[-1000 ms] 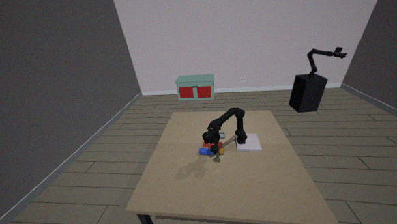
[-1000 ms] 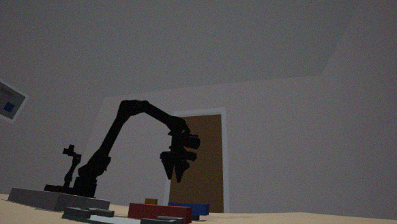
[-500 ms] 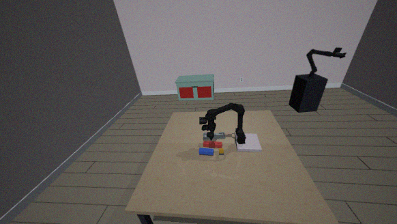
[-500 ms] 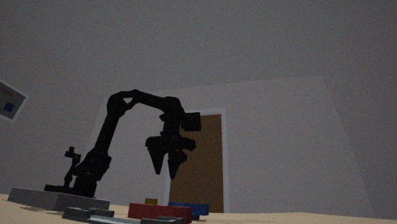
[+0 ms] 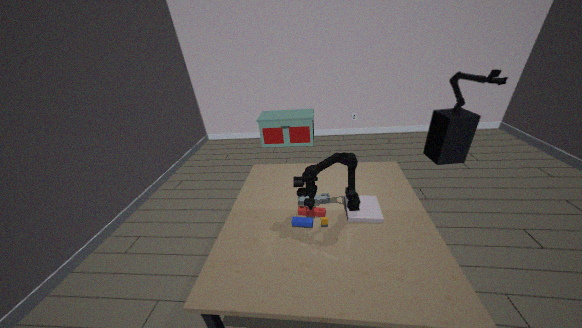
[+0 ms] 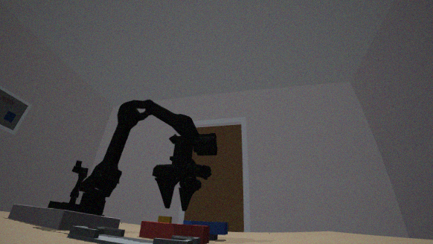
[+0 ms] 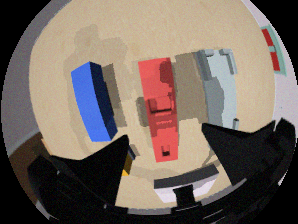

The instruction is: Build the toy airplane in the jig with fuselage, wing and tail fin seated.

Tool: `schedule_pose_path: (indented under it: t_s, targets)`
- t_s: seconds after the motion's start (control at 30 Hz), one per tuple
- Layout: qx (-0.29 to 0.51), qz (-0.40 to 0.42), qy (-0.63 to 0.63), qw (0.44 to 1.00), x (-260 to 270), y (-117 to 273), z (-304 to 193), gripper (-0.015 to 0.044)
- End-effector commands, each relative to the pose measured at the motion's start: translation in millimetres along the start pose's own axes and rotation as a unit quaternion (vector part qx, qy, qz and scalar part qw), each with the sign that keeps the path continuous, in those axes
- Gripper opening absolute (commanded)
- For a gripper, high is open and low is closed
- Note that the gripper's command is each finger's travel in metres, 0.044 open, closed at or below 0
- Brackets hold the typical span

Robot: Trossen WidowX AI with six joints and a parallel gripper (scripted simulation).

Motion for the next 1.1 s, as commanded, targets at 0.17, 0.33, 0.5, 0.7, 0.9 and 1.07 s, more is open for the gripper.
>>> schedule_pose_path:
  t_s: [0.17,0.33,0.5,0.7,0.9,1.07]
  targets:
    - [0.001,-0.001,0.002,1.000,-0.8,-20.5,-0.4,0.0440]
    - [0.001,-0.001,0.002,1.000,-0.7,-22.9,-0.2,0.0440]
    - [0.001,-0.001,0.002,1.000,-0.6,-31.1,0.3,0.0440]
    - [0.001,-0.001,0.002,1.000,-0.5,-40.8,0.5,0.0440]
    - [0.002,-0.001,0.002,1.000,-0.6,-50.4,0.4,0.0440]
    - [0.002,-0.001,0.002,1.000,-0.7,-58.3,0.1,0.0440]
Point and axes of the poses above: the point midway between the two fingers, 35 mm back from their tips, its own y axis back along the fingers, its own x axis across the jaws, z = x × y, the point moved 5 cm from there along y, back along the fingers, and after that the axes turned 7 degrees about -y, right-handed, at the moved point
